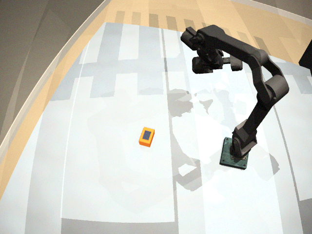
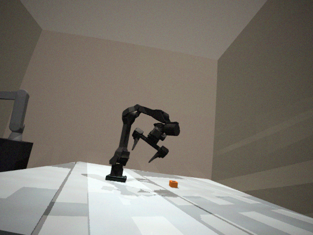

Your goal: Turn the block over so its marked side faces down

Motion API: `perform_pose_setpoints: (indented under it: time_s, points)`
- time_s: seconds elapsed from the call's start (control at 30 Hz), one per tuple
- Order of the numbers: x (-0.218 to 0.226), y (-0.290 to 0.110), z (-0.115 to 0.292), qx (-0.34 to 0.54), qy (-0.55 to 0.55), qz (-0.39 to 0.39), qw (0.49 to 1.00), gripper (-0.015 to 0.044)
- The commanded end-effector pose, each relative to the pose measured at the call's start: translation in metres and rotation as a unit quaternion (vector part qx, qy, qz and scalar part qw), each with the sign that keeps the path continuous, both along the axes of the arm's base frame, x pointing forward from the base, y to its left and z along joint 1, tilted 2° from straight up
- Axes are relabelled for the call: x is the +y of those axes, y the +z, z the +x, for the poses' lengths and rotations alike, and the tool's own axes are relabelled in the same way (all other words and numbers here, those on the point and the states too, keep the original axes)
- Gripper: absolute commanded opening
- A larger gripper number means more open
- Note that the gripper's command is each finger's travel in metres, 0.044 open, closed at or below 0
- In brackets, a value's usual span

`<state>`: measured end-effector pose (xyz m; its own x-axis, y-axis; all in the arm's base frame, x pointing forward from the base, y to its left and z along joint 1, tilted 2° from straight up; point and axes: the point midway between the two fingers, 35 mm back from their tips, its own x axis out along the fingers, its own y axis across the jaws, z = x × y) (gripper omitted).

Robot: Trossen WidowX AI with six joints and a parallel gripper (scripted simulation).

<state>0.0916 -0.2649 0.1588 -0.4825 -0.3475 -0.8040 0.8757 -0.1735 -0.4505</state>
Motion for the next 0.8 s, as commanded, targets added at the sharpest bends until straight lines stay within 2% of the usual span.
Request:
perform_pose_setpoints:
  time_s: [0.0, 0.17, 0.3, 0.47, 0.67, 0.77]
  points:
    - [0.011, -0.008, 0.051, -0.027, 0.099, 0.044, 0.994, 0.044]
    - [0.037, -0.017, 0.114, -0.055, 0.22, 0.094, 0.969, 0.044]
    - [0.07, -0.024, 0.16, -0.069, 0.33, 0.147, 0.93, 0.044]
    - [0.127, -0.033, 0.208, -0.078, 0.475, 0.215, 0.85, 0.044]
    - [0.207, -0.041, 0.252, -0.089, 0.623, 0.298, 0.717, 0.044]
    - [0.218, -0.042, 0.256, -0.09, 0.64, 0.307, 0.698, 0.044]
